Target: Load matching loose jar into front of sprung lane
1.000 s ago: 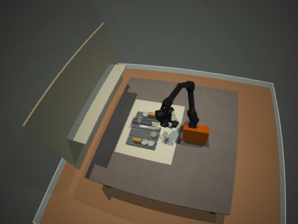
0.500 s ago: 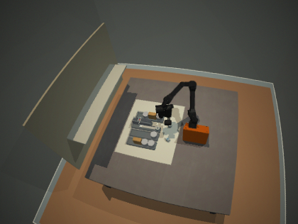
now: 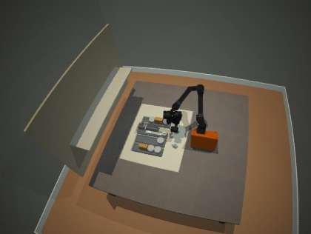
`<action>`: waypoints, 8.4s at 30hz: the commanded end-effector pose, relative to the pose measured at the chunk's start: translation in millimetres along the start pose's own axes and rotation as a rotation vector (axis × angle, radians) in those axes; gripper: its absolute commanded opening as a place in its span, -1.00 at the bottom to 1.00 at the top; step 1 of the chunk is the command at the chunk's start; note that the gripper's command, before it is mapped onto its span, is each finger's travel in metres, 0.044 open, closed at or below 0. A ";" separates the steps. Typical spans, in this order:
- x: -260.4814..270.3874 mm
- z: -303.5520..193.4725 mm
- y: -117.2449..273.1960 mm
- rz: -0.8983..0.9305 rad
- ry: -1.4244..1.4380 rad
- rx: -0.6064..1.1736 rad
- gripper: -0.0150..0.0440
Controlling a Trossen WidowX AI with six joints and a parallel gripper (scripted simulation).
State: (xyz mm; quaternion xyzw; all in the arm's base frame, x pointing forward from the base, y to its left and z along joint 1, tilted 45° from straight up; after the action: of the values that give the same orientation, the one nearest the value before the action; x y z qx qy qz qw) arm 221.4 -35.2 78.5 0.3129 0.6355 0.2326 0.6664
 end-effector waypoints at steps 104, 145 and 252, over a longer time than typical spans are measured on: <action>63.3 58.6 -15.0 -0.003 0.016 -0.006 -0.49; 62.9 71.8 -27.0 -0.004 0.015 -0.006 -0.49; 59.6 110.7 -21.7 -0.004 0.014 -0.007 -0.49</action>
State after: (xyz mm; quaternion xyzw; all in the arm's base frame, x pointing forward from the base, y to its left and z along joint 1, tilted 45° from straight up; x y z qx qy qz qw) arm 328.7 -21.8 18.1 0.3145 0.6462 0.2327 0.6552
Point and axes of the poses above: the point midway between the two fingers, 35 mm back from their tips, its own y axis back along the fingers, its own x axis across the jaws, z = x × y, the point moved 9 cm from there along y, back along the fingers, and after that the axes turned 1 degree about y, right-handed, at the moved point
